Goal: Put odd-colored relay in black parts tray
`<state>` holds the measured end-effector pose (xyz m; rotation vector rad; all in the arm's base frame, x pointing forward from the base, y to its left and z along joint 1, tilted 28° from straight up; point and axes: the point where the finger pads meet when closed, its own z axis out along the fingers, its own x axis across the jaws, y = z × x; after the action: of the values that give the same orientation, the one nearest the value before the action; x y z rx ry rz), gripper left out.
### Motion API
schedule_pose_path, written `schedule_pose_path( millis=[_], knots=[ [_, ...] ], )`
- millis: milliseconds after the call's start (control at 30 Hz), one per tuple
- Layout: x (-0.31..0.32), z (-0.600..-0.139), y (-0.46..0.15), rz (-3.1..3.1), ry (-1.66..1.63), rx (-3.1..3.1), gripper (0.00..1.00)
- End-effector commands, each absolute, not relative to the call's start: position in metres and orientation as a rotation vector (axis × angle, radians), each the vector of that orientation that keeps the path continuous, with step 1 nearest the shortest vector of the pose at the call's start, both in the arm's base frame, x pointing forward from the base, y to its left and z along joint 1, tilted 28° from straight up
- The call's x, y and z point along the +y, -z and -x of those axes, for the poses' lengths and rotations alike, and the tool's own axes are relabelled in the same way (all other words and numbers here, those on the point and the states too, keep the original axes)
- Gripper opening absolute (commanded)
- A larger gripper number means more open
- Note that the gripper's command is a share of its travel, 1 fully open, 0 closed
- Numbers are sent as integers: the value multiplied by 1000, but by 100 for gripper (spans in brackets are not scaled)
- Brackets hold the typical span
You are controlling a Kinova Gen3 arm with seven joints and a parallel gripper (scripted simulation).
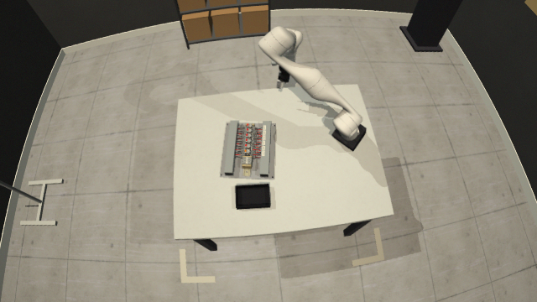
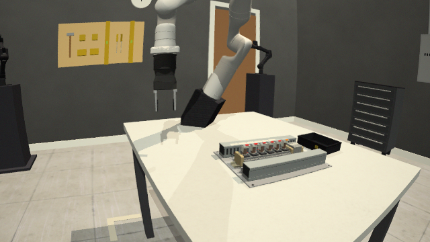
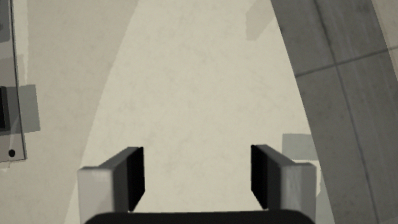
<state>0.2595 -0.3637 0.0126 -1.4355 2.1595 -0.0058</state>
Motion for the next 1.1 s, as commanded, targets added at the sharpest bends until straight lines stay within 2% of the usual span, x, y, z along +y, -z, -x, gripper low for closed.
schedule_pose_path(
  millis=[0, 1067],
  knots=[
    [-364, -259, -13, 1435, 8, 2160, 100],
    [-364, -259, -13, 1435, 8, 2160, 98]
  ],
)
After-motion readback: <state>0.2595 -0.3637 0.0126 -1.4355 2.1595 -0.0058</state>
